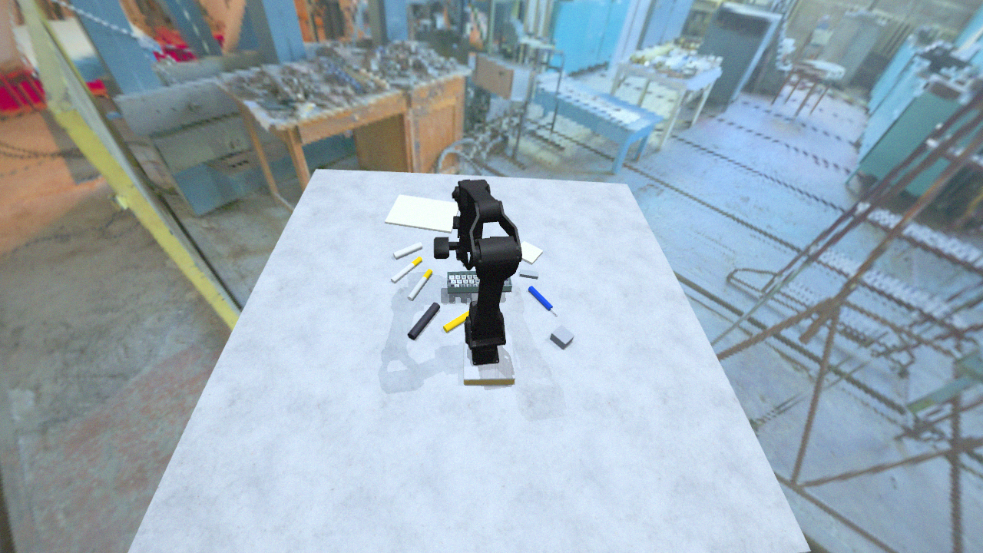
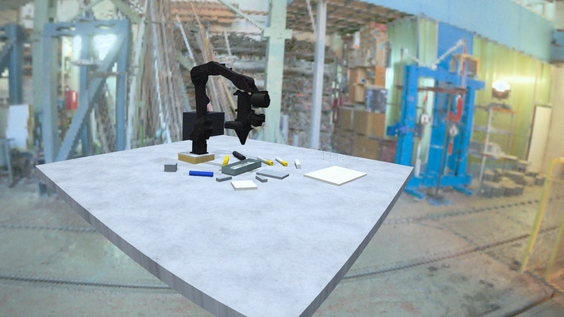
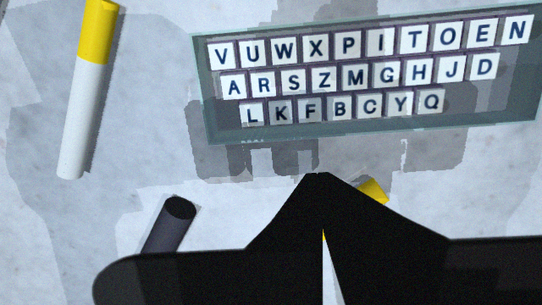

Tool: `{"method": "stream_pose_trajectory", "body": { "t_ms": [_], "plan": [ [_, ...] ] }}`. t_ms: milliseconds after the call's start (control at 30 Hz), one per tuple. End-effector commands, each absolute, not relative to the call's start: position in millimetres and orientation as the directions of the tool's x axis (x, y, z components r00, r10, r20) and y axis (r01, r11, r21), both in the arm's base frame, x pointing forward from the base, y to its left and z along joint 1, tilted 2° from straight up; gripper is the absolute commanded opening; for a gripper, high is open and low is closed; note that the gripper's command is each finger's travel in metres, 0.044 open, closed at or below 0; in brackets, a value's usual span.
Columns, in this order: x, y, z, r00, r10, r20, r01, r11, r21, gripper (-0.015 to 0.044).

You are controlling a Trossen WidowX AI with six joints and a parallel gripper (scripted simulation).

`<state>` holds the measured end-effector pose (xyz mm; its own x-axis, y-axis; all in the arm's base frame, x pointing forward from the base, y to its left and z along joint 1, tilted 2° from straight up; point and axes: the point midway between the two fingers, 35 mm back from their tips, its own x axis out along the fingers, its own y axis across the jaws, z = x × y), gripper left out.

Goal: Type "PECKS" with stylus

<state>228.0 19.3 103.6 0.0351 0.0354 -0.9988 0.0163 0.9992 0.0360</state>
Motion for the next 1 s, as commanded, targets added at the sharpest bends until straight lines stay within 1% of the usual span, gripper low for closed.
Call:
{"method": "stream_pose_trajectory", "body": {
  "t_ms": [0, 167, 300, 433, 800, 900, 933, 967],
  "plan": [
    [226, 19, 109, 0.028, 0.035, -0.999, 0.016, 0.999, 0.035, 0.0],
    [227, 19, 104, 0.03, 0.035, -0.999, 0.017, 0.999, 0.036, 0.0],
    [227, 19, 104, 0.03, 0.035, -0.999, 0.017, 0.999, 0.036, 0.0105],
    [227, 19, 104, 0.03, 0.035, -0.999, 0.017, 0.999, 0.036, 0.0],
    [227, 19, 104, 0.03, 0.035, -0.999, 0.017, 0.999, 0.036, 0.0],
    [228, 18, 104, 0.028, 0.031, -0.999, 0.038, 0.999, 0.032, 0.0079],
    [229, 12, 103, 0.023, 0.02, -1.0, 0.1, 0.995, 0.022, 0.0105],
    [230, 4, 101, 0.014, 0.0, -1.0, 0.203, 0.979, 0.003, 0.0131]
  ]
}}
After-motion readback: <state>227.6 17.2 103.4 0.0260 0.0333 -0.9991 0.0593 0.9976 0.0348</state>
